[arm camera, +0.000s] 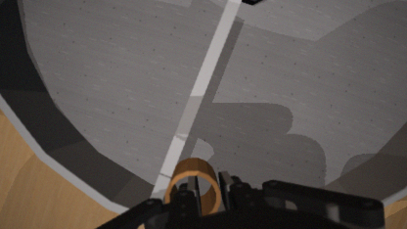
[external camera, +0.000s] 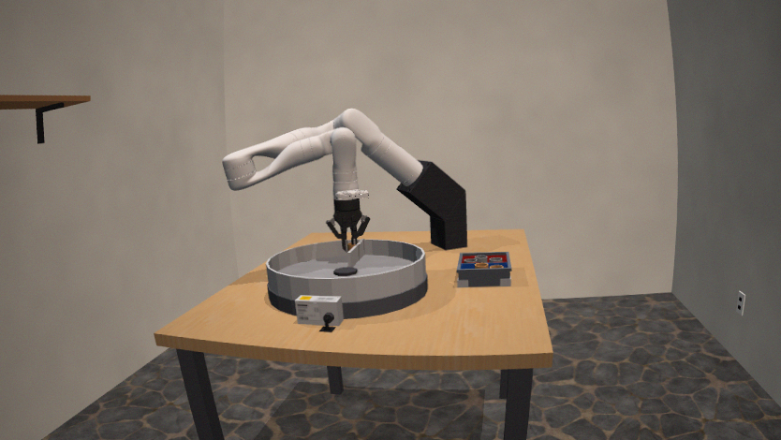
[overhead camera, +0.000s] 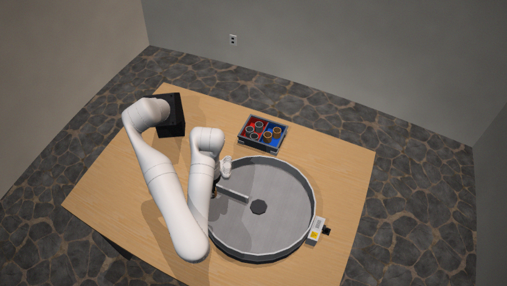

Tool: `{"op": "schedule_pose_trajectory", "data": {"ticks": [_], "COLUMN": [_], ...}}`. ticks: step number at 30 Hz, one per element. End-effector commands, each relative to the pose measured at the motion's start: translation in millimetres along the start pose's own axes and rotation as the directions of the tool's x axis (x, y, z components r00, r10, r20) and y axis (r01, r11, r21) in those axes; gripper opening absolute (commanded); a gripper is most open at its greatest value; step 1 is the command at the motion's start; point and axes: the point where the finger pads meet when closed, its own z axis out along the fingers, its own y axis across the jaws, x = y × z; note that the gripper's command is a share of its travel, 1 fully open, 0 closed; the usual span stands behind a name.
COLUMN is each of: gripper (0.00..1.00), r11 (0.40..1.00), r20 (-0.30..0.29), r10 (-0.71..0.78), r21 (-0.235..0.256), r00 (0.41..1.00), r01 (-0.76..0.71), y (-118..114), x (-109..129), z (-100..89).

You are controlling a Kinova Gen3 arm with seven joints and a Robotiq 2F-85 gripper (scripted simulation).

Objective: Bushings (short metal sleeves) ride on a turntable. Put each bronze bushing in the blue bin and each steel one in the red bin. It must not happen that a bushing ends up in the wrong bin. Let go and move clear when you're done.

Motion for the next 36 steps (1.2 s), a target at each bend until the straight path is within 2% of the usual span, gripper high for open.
{"op": "schedule_pose_trajectory", "data": {"ticks": [1,5,6,36], "gripper": [0.18,0.18,0.00,0.00], "r11": [1.000,1.000,1.000,1.000], "r20": [-0.051,-0.051,-0.001,-0.001], "r10": [-0.010,-0.010,0.000,0.000], "r21": [-0.017,-0.017,0.000,-0.009], "r00": [0.999,0.999,1.000,1.000], "r01": [0.009,0.009,0.000,0.000], "y": [0.2,0.2,0.2,2.8], "x": [0.5,0.5,0.4,0.2], "z": [0.0,0.0,-0.2,-0.4]}}
